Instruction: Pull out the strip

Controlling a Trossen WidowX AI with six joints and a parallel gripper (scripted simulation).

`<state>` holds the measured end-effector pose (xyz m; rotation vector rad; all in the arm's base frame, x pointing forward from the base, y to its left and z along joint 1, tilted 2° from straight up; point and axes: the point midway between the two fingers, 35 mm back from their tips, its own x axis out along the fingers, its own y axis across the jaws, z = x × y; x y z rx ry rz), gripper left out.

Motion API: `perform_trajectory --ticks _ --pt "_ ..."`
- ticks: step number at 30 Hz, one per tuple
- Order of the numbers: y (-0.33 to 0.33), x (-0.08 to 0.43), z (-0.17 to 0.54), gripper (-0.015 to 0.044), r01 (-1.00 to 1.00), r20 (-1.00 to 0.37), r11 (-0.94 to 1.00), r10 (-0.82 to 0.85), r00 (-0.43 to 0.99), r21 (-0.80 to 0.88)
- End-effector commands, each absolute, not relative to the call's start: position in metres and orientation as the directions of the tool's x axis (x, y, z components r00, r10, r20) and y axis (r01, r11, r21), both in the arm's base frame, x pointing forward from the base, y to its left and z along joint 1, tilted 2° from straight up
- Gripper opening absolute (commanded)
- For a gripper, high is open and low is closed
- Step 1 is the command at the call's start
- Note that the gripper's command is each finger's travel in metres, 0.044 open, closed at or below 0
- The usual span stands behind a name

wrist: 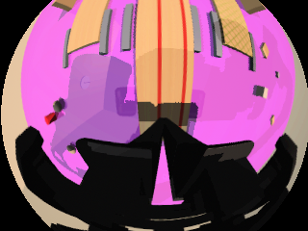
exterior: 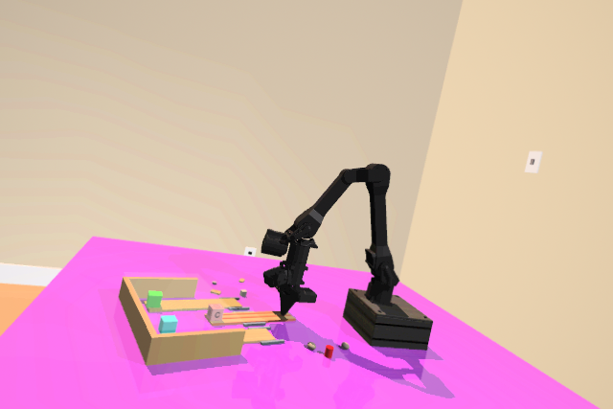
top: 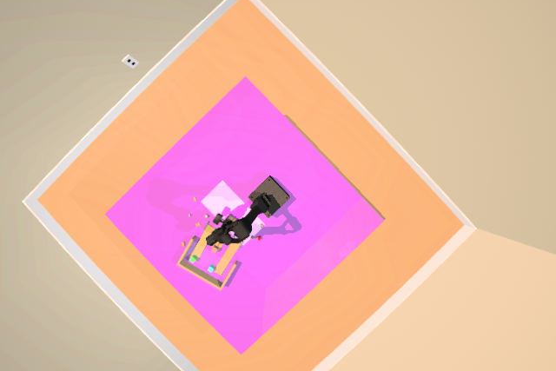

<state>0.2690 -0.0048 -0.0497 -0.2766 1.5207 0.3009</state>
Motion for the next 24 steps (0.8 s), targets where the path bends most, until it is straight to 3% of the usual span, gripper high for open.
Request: perform_trajectory --ticks 1,24 --pt "-0.010 0.255 -0.055 0.0000 -0.360 -1.000 0.933 0.015 -0.001 0.014" --pt "-0.023 0.223 -0.055 0.0000 -0.360 -1.000 0.933 0.013 -0.004 0.014"
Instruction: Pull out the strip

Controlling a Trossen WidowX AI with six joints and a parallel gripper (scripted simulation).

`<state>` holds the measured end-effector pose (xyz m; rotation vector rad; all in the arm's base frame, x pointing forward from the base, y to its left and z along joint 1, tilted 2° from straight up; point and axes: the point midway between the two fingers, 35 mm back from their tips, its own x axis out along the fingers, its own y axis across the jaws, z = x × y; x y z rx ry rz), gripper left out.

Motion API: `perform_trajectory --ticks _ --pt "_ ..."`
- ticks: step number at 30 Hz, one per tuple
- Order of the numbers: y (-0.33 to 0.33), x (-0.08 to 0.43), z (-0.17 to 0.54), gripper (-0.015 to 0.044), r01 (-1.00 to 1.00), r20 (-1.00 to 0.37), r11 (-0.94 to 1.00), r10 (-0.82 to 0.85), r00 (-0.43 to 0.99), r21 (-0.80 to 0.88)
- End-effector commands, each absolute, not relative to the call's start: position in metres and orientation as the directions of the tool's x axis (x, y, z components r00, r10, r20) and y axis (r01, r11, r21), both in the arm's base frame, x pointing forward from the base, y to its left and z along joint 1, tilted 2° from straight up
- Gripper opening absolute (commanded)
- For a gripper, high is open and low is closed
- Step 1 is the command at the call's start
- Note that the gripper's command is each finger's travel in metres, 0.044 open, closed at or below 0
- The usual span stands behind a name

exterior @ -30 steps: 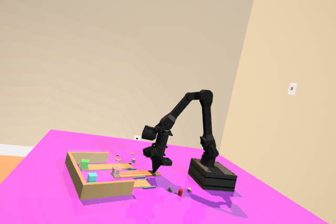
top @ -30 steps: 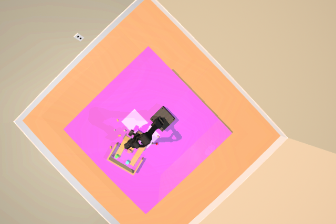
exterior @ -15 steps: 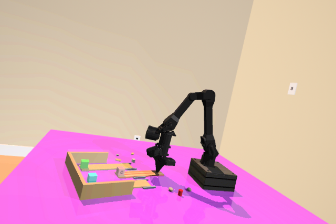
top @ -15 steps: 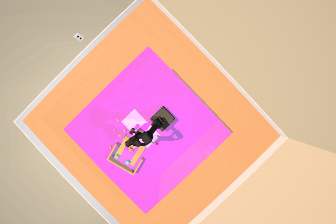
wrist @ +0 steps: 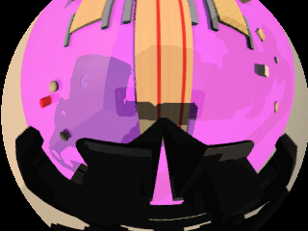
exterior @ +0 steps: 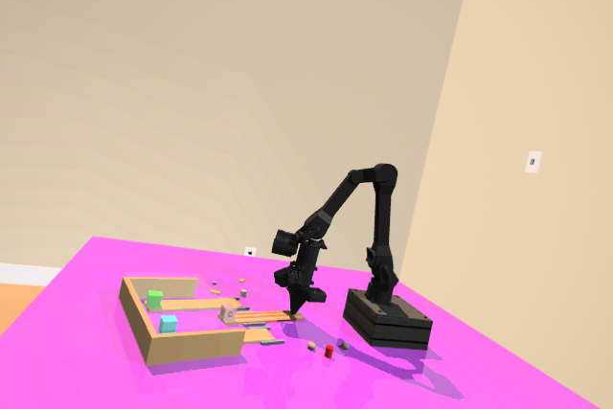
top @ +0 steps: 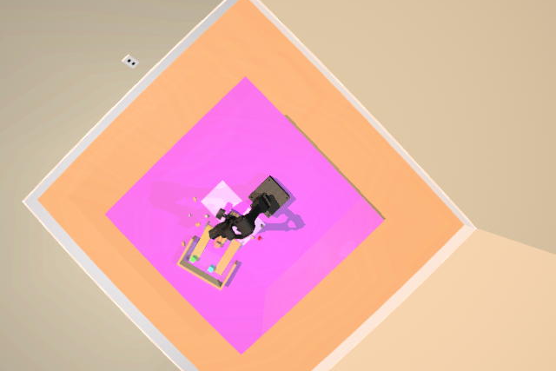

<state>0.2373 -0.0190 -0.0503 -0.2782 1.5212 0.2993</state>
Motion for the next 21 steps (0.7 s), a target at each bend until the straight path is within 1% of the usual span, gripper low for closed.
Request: perform_trajectory --ticks 1,21 --pt "-0.0233 0.2219 -0.0551 0.0000 -0.360 -1.000 0.933 0.013 -0.004 0.014" --pt "-0.0250 0.2177 -0.0552 0.0000 -0.360 -1.000 0.933 0.013 -0.004 0.014"
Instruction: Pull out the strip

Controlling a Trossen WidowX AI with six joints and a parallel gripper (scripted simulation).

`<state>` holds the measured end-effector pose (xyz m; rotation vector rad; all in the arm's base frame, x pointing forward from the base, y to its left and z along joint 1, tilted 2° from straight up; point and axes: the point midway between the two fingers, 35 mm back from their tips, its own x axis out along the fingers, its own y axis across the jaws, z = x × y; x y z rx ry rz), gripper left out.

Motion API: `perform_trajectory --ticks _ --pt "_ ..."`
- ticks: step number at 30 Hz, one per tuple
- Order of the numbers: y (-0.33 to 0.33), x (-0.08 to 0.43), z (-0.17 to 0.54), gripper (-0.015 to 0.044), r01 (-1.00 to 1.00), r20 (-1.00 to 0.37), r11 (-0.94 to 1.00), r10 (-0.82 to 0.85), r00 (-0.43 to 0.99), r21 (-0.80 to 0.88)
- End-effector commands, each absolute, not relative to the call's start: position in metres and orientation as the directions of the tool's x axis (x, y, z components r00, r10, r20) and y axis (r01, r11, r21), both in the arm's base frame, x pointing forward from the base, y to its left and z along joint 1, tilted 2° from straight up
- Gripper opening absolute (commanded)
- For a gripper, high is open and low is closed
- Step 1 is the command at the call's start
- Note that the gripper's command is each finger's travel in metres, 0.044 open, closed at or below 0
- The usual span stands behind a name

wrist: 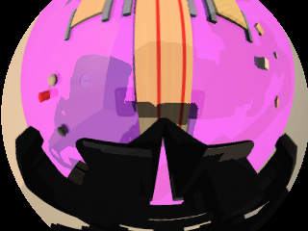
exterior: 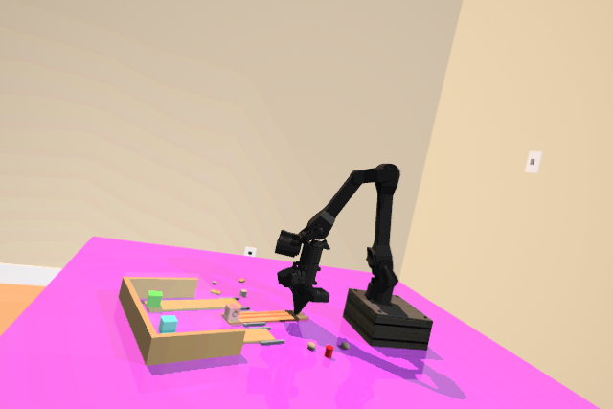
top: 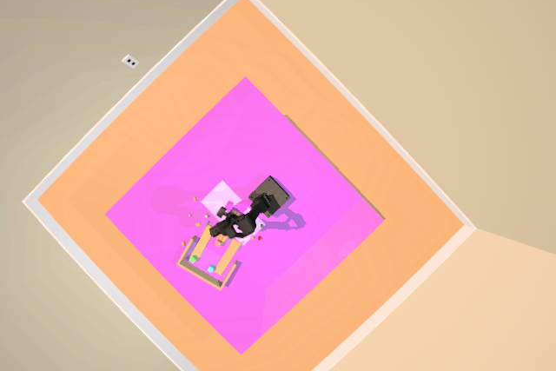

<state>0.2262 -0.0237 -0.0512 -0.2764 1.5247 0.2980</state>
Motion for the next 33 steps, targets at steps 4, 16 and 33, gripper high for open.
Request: perform_trajectory --ticks 4,16,33 --pt "-0.025 0.218 -0.055 0.0000 -0.360 -1.000 0.933 0.013 -0.004 0.014" --pt "-0.025 0.218 -0.055 0.0000 -0.360 -1.000 0.933 0.013 -0.004 0.014" --pt "-0.022 0.234 -0.009 0.0053 -0.369 -1.000 0.929 0.013 -0.002 0.013"
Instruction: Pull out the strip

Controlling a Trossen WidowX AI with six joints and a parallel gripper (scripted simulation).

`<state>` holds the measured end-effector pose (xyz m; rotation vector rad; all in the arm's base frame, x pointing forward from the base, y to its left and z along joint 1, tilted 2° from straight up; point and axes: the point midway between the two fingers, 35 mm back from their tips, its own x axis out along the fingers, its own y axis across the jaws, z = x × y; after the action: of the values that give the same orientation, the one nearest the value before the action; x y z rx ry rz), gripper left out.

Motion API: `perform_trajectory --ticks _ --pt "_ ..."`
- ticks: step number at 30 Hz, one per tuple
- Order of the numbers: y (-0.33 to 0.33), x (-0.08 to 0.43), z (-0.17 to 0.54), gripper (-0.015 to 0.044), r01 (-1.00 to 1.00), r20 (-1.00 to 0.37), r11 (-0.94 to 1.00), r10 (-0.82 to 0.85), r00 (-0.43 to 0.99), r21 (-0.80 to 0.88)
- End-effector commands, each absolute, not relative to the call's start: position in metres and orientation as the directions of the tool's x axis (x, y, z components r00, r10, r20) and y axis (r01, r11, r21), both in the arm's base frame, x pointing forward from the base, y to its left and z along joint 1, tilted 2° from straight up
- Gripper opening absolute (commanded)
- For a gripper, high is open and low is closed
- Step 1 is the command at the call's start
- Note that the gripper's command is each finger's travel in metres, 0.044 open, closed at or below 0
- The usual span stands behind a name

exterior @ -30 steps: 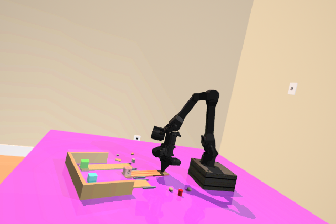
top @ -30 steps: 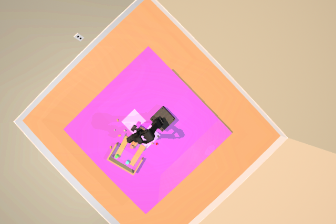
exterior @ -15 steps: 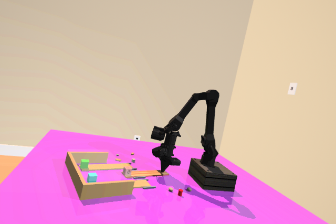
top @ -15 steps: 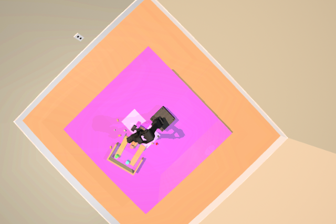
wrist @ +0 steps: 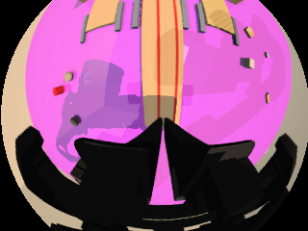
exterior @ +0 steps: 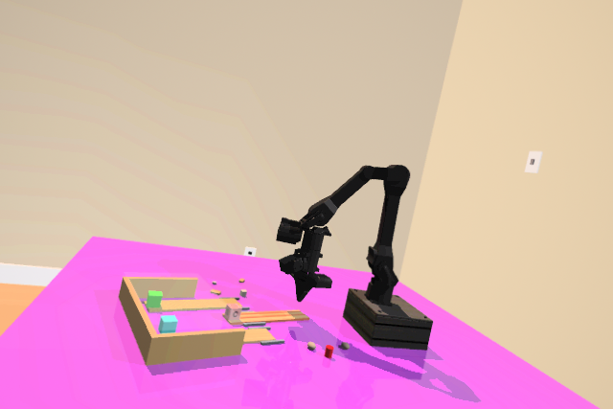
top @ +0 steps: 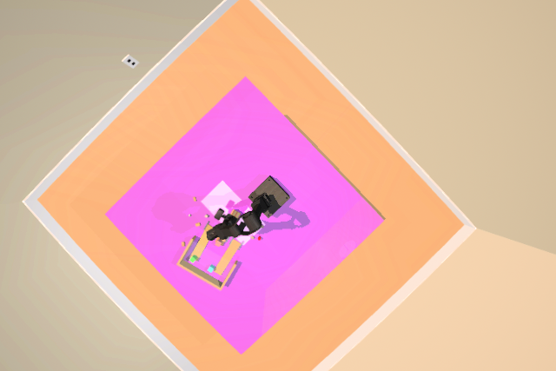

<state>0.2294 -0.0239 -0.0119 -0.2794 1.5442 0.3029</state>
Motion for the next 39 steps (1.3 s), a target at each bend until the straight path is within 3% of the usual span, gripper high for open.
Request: perform_trajectory --ticks 1,15,39 --pt "-0.019 0.241 -0.009 0.0079 -0.379 -1.000 0.925 0.013 -0.002 0.013" --pt "-0.001 0.286 -0.004 0.0440 -0.390 -1.000 0.921 0.015 0.003 0.013" --pt "0.029 0.360 0.008 0.0440 -0.390 -1.000 0.921 0.018 0.010 0.013"
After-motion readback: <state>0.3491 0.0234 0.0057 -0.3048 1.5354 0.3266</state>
